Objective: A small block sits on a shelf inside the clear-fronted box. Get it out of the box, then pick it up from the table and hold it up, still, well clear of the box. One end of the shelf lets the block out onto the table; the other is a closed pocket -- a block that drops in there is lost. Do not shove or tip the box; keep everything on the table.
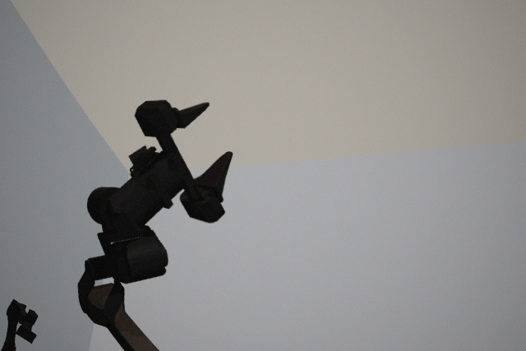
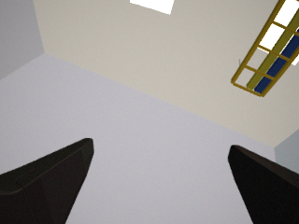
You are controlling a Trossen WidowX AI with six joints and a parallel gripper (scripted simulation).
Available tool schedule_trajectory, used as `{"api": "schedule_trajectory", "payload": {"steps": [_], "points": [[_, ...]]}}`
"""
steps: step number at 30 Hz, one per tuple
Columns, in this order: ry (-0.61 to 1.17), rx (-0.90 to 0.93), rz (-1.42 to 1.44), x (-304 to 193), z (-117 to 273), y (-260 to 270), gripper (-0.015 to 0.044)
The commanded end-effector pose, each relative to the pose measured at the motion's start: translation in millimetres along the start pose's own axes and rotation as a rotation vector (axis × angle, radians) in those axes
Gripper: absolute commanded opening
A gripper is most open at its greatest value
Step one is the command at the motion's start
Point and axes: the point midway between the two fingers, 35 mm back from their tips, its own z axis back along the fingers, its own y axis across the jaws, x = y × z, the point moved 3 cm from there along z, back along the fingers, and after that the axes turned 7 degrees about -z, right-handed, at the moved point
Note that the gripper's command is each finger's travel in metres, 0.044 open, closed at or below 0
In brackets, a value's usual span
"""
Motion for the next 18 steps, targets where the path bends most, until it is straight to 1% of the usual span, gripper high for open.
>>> {"api": "schedule_trajectory", "payload": {"steps": [1, 5, 9, 13, 18], "points": [[0.004, -0.009, -0.007, -1, 0, -2, 0.0400], [0.097, -0.185, -0.141, -34, -4, -40, 0.0400], [0.262, -0.388, -0.277, -83, 1, -75, 0.0400], [0.484, -0.570, -0.385, -137, 17, -97, 0.0400], [0.832, -0.743, -0.482, -200, 52, -101, 0.0400]]}}
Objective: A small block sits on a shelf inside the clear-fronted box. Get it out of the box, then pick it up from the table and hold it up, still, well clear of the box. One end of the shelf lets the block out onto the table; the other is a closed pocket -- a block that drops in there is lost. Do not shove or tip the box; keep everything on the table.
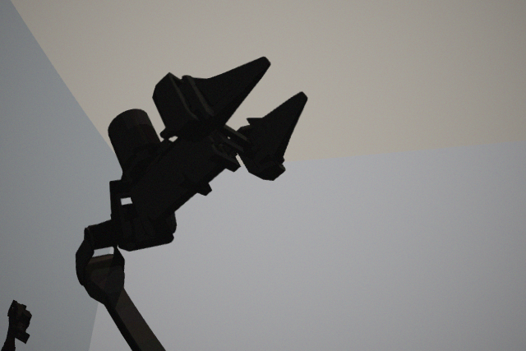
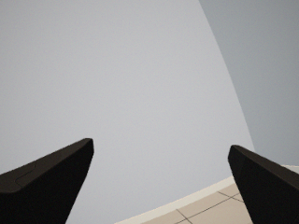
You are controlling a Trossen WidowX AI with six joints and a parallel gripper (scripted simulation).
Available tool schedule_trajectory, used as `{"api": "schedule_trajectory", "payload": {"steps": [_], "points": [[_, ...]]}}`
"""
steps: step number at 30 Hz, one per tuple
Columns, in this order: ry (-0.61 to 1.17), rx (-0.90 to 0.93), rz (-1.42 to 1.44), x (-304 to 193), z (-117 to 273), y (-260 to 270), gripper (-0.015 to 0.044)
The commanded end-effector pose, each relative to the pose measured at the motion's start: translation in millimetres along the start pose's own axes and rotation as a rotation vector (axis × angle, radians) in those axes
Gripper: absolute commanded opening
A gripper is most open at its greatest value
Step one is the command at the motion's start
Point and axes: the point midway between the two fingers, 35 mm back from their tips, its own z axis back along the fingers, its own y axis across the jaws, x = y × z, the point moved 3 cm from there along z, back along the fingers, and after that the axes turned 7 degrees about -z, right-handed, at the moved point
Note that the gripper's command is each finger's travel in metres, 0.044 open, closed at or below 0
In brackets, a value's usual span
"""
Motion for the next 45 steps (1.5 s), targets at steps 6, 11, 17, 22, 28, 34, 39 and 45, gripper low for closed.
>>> {"api": "schedule_trajectory", "payload": {"steps": [6, 11, 17, 22, 28, 34, 39, 45], "points": [[0.705, -0.392, -0.009, -115, 4, -61, 0.0400], [1.118, -0.493, 0.074, -159, 38, -74, 0.0400], [1.665, -0.512, 0.243, -179, 96, -78, 0.0400], [2.124, -0.373, 0.471, -168, 136, -83, 0.0400], [2.390, -0.210, 0.637, -150, 152, -88, 0.0400], [2.390, -0.210, 0.637, -150, 152, -88, 0.0400], [2.390, -0.210, 0.637, -150, 152, -88, 0.0400], [2.389, -0.212, 0.635, -155, 154, -90, 0.0400]]}}
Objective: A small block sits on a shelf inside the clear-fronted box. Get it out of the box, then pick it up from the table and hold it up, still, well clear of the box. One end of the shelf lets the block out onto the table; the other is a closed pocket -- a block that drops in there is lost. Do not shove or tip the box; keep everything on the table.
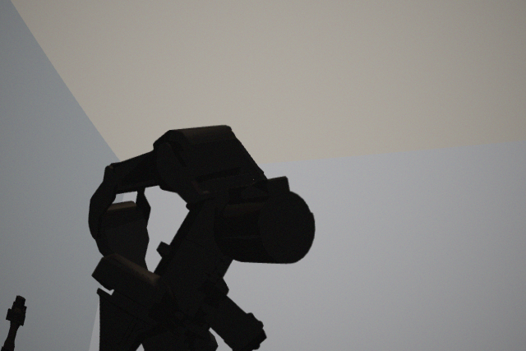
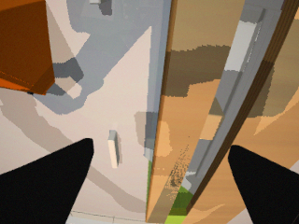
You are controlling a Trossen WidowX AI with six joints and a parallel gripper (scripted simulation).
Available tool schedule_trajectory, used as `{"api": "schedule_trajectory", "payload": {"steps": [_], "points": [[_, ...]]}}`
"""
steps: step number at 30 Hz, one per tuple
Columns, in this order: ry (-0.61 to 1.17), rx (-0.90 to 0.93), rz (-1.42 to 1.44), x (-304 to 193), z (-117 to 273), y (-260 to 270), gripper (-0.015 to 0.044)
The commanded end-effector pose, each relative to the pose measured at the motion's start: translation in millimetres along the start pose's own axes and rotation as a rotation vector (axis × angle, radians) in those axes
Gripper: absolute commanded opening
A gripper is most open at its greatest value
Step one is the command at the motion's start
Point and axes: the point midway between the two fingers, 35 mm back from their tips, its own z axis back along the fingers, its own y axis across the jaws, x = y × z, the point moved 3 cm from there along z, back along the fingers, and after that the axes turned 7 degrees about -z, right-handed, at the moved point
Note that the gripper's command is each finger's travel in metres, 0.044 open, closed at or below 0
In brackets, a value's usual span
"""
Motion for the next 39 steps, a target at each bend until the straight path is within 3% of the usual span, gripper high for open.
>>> {"api": "schedule_trajectory", "payload": {"steps": [1, 39], "points": [[0.002, -0.007, 0.001, 2, -4, -1, 0.0400], [0.006, 0.000, -0.021, 27, -60, 7, 0.0400]]}}
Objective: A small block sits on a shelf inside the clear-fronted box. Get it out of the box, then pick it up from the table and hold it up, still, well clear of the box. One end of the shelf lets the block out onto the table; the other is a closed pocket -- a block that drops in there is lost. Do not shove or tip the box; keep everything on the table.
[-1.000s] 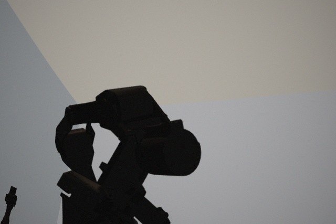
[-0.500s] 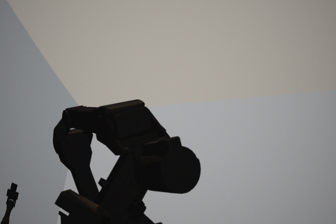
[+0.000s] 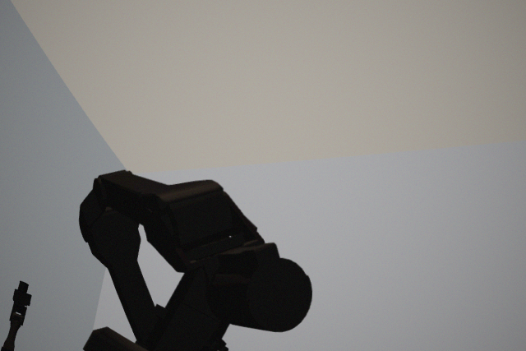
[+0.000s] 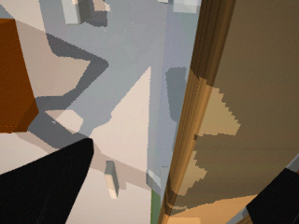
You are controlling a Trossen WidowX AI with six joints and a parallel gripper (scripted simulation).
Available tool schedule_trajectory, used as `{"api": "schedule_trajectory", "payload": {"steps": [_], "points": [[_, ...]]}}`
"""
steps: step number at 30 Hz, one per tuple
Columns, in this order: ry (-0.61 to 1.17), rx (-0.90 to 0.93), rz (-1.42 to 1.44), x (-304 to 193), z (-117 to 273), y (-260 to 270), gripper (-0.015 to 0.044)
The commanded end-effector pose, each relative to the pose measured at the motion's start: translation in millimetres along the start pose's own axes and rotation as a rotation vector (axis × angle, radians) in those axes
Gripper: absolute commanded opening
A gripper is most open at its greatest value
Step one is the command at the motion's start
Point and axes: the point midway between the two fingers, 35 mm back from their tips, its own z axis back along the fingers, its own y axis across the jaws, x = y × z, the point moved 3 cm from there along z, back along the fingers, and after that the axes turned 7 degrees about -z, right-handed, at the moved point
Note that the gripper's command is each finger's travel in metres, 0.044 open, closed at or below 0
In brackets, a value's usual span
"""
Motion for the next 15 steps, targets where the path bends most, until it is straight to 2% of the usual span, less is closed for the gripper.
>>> {"api": "schedule_trajectory", "payload": {"steps": [1, 15], "points": [[0.006, -0.004, 0.005, 2, -5, 2, 0.0400], [0.002, 0.003, -0.003, -8, -12, 1, 0.0400]]}}
